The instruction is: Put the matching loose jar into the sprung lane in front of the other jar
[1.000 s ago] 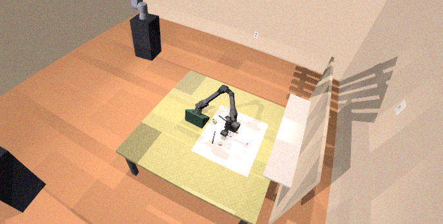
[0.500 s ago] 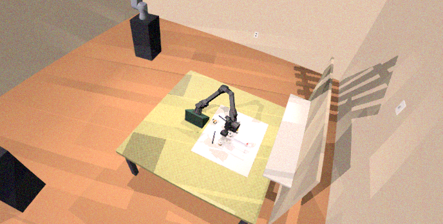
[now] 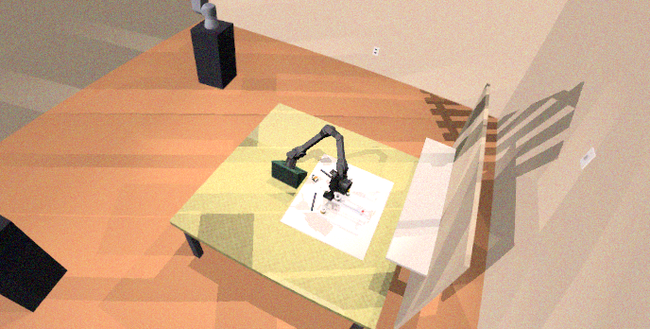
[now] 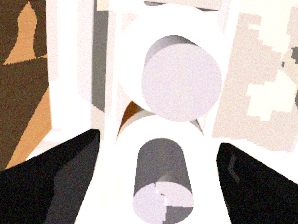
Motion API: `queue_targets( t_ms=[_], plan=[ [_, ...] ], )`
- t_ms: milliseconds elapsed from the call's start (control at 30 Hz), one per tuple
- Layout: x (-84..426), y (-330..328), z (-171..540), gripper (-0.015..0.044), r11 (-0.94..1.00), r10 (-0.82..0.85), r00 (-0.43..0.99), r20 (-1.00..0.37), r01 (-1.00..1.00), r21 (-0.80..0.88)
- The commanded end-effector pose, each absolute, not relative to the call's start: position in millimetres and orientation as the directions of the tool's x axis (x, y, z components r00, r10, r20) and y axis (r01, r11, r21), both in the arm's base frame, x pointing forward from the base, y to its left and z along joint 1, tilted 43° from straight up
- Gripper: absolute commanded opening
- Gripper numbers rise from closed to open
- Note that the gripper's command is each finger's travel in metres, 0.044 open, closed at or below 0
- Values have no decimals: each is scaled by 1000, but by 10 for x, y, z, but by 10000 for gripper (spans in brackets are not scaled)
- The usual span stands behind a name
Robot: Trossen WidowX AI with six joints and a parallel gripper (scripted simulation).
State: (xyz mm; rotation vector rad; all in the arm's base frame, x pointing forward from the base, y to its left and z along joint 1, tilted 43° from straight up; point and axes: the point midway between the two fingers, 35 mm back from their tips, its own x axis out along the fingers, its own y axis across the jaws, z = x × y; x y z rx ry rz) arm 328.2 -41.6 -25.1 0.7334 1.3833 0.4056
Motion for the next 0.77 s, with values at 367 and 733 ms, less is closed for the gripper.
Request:
queue_targets(
  t_ms=[367, 733],
  plan=[
    [3202, -538, -113, 276, 721, 655, 171, -736, 151, 677],
    [2835, -469, -121, 276, 721, 655, 169, -737, 153, 676]
  ],
)
